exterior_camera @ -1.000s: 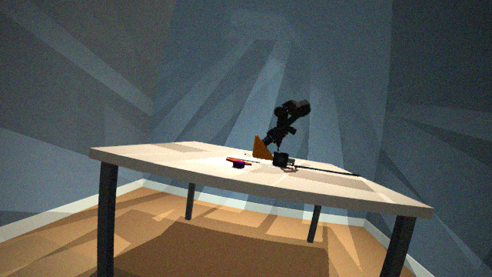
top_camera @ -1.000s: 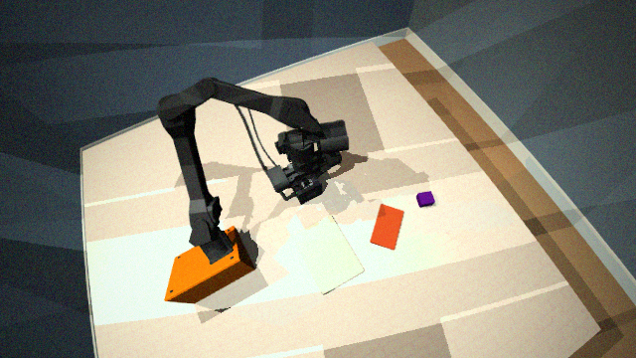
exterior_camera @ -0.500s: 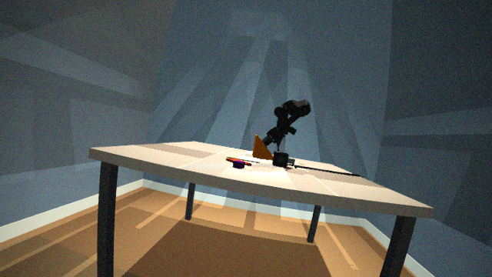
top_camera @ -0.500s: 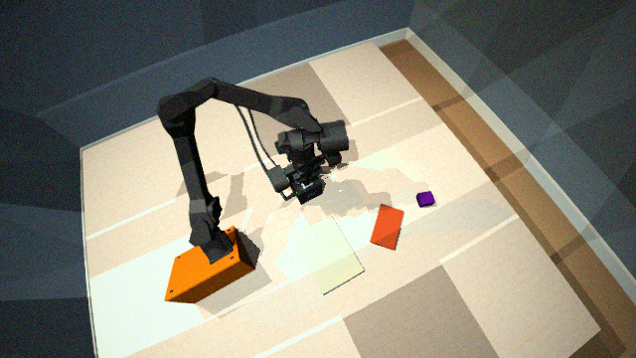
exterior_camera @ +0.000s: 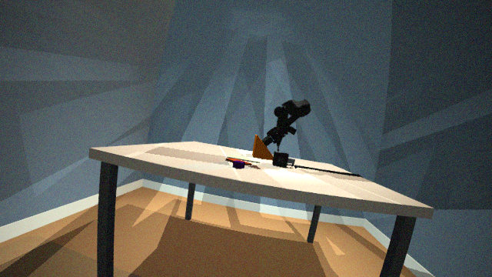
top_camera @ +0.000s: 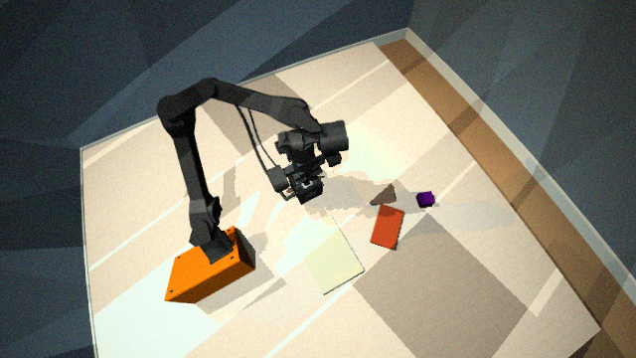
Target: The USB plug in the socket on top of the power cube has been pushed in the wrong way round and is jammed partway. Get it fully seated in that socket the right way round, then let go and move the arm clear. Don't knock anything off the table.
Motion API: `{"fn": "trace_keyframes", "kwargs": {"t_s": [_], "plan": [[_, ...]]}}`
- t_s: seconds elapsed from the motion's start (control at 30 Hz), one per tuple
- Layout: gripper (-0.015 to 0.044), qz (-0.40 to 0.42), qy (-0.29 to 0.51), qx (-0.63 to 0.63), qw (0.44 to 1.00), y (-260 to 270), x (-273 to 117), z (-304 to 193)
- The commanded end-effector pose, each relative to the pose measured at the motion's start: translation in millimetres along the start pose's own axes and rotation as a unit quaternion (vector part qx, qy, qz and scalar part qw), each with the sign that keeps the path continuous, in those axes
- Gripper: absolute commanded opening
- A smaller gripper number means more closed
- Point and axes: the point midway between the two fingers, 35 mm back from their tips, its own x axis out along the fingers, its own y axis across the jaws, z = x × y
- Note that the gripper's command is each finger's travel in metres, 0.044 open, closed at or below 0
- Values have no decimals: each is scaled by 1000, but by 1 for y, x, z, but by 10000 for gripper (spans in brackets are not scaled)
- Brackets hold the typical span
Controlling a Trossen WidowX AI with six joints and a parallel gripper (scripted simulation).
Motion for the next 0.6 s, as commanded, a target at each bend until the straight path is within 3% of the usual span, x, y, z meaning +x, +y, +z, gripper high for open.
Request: {"fn": "trace_keyframes", "kwargs": {"t_s": [0.0,0.57], "plan": [[0,0,0,-1,1000,0,-3,0],[0,0,1,-1,1000,0,-14,0]]}}
